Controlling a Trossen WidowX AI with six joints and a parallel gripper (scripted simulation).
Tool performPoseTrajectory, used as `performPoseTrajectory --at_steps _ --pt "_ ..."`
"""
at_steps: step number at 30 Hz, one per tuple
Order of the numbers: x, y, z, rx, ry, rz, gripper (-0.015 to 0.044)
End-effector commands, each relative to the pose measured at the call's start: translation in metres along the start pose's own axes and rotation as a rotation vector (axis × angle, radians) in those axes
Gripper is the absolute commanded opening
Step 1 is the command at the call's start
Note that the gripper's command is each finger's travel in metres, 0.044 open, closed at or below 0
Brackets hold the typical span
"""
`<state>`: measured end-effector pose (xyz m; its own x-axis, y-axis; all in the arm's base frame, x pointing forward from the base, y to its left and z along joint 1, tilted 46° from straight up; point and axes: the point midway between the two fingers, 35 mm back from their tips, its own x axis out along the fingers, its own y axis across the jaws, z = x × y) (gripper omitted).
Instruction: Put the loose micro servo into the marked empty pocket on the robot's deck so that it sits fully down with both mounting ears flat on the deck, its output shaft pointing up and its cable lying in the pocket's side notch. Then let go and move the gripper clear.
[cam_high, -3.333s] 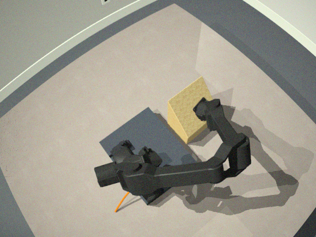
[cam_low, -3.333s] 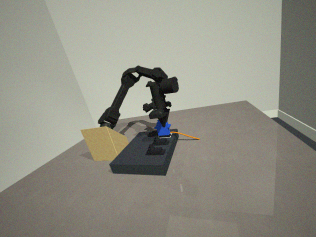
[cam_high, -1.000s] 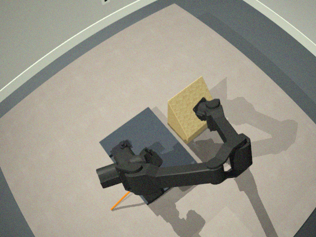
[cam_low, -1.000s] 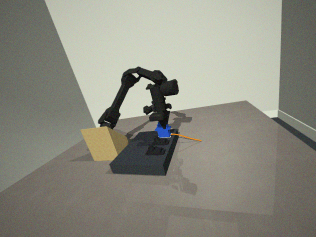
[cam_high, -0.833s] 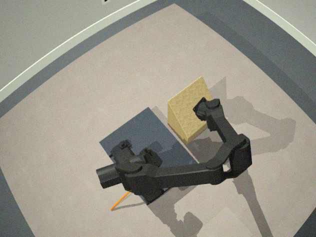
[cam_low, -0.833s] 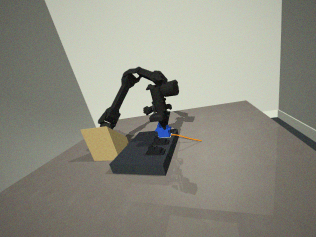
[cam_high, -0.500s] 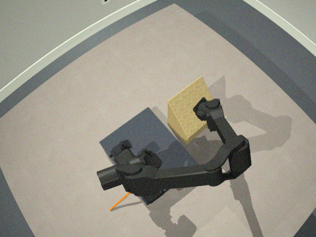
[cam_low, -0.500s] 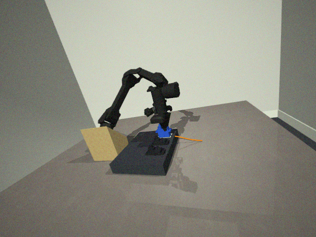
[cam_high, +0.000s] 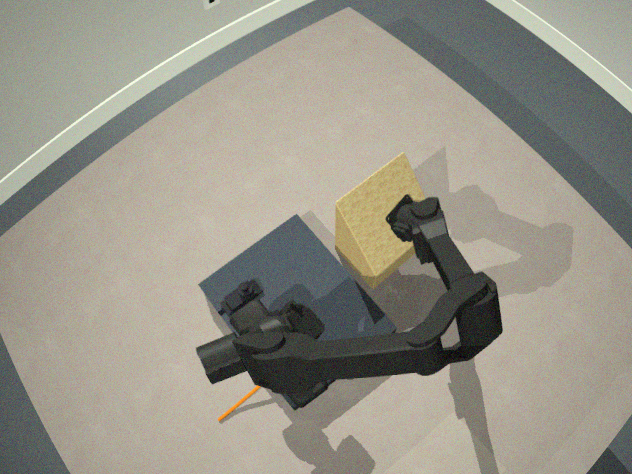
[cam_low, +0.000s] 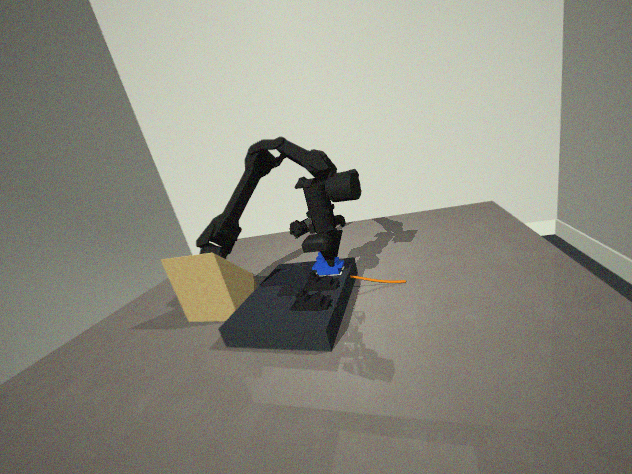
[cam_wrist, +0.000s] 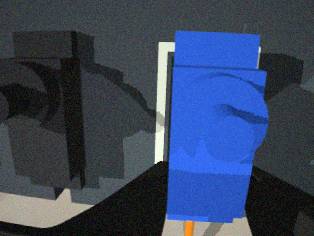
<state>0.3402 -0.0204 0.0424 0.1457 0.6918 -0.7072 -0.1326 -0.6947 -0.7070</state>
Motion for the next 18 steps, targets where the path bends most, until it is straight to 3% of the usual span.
performPoseTrajectory --at_steps 1,18 --pt "0.004 0.0 0.001 0.009 0.0 -0.005 0.0" --pt "0.017 0.0 0.001 0.009 0.0 -0.006 0.0"
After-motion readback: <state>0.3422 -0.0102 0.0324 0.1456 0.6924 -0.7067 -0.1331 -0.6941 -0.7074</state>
